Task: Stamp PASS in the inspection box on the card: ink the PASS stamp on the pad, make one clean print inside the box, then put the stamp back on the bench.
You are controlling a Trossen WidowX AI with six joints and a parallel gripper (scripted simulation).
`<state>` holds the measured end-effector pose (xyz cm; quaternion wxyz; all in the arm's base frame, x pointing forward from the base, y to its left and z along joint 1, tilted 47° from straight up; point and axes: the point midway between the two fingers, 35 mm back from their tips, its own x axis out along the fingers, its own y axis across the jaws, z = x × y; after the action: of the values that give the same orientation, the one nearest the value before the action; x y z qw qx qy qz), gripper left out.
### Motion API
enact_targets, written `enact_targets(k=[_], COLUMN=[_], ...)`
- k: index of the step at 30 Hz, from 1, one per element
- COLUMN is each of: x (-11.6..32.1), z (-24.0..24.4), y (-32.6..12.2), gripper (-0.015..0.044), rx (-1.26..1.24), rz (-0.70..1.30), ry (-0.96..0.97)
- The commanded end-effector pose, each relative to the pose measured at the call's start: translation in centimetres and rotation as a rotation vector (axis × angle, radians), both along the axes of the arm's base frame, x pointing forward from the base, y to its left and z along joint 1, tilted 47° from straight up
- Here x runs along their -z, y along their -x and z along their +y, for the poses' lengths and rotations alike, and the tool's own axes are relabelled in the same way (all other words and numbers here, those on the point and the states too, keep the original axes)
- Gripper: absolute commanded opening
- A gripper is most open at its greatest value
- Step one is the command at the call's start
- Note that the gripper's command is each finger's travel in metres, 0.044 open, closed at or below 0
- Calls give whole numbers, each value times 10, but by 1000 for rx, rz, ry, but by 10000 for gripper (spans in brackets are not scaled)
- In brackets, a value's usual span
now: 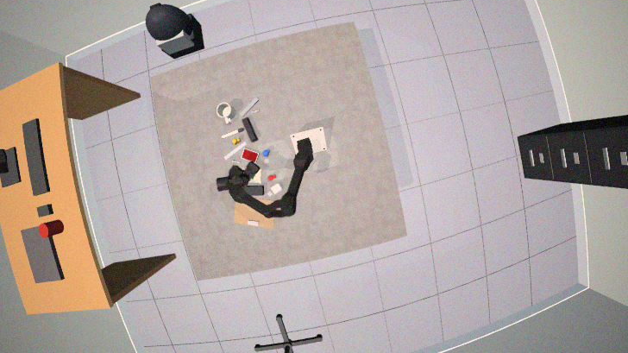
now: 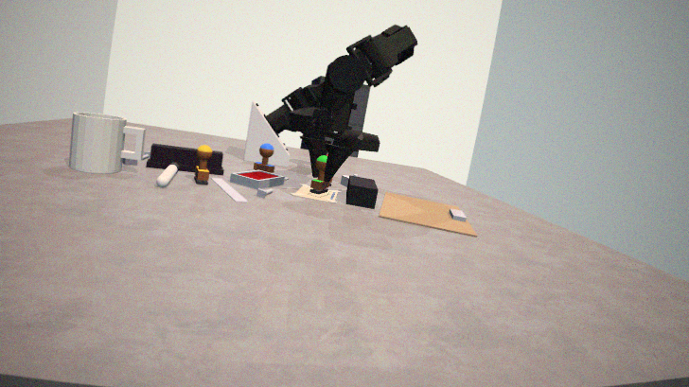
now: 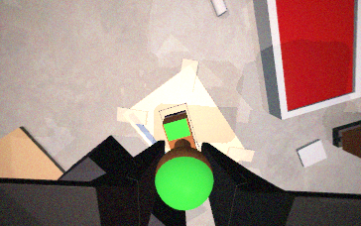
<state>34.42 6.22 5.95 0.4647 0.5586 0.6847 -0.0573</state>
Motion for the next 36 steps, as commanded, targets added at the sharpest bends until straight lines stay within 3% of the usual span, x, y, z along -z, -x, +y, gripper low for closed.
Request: enact_targets(k=[1, 36], x=[-3, -37], z=[-2, -40], y=[0, 3], gripper=[0, 0], rx=[-3, -2], rz=[-6, -5], ry=[-4, 0])
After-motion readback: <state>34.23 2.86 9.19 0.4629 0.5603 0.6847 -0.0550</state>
